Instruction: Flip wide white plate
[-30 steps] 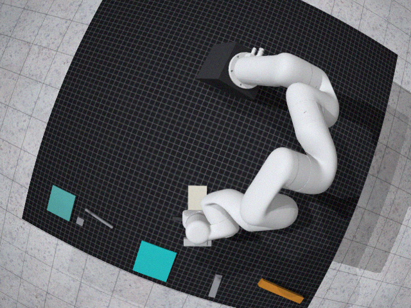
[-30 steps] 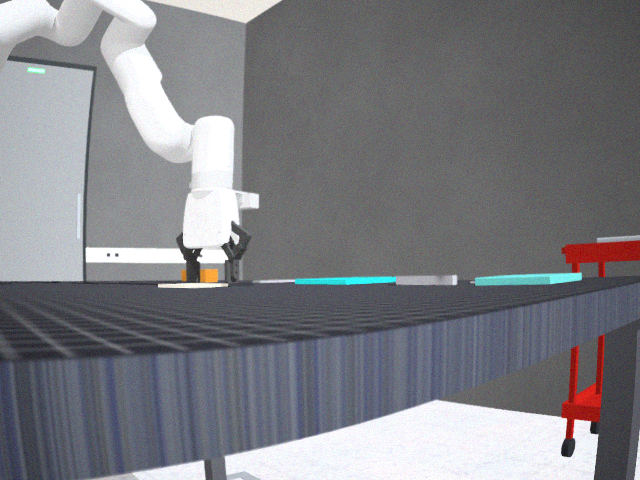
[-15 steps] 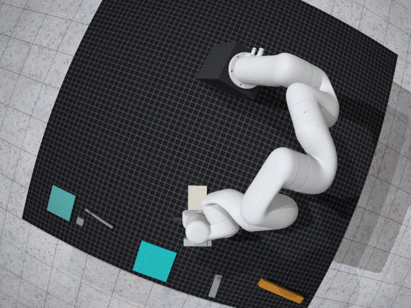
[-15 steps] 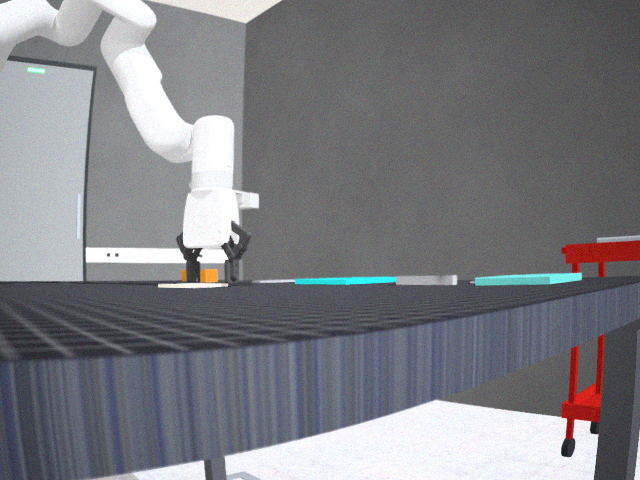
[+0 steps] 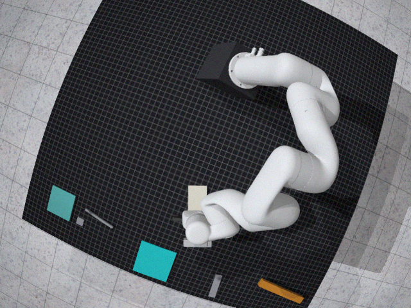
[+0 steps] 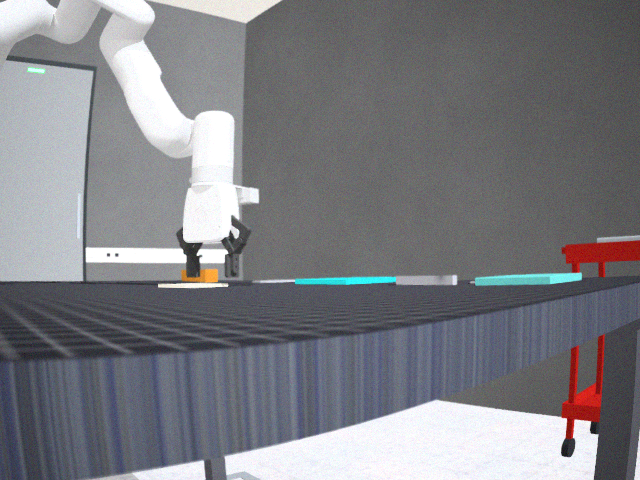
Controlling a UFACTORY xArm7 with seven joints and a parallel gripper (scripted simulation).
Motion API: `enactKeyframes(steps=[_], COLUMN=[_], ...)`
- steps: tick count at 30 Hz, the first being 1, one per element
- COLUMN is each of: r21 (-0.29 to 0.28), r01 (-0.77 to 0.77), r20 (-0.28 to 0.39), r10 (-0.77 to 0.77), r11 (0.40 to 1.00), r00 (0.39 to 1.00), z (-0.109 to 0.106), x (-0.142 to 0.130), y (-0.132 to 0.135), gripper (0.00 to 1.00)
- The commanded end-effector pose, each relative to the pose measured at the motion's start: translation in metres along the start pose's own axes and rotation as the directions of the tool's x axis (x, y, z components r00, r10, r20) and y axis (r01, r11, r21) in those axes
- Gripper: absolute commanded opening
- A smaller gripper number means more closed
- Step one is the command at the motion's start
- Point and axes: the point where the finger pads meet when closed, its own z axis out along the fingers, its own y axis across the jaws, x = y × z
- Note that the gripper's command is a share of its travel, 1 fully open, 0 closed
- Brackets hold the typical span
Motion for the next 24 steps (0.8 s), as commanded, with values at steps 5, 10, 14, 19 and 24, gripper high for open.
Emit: enactKeyframes(steps=[5, 10, 14, 19, 24], r21=[-0.003, -0.003, -0.003, -0.003, -0.003], r01=[0.0, 0.0, 0.0, 0.0, 0.0], r20=[-0.005, -0.005, -0.005, -0.005, -0.005], r10=[0.0, 0.0, 0.0, 0.0, 0.0], r11=[1.0, 1.0, 1.0, 1.0, 1.0], r00=[1.0, 1.0, 1.0, 1.0, 1.0], z=[-0.013, -0.018, -0.025, -0.033, -0.037], x=[0.002, 0.002, 0.002, 0.002, 0.002], y=[0.002, 0.002, 0.001, 0.001, 0.001], gripper=[1.0, 1.0, 1.0, 1.0, 1.0])
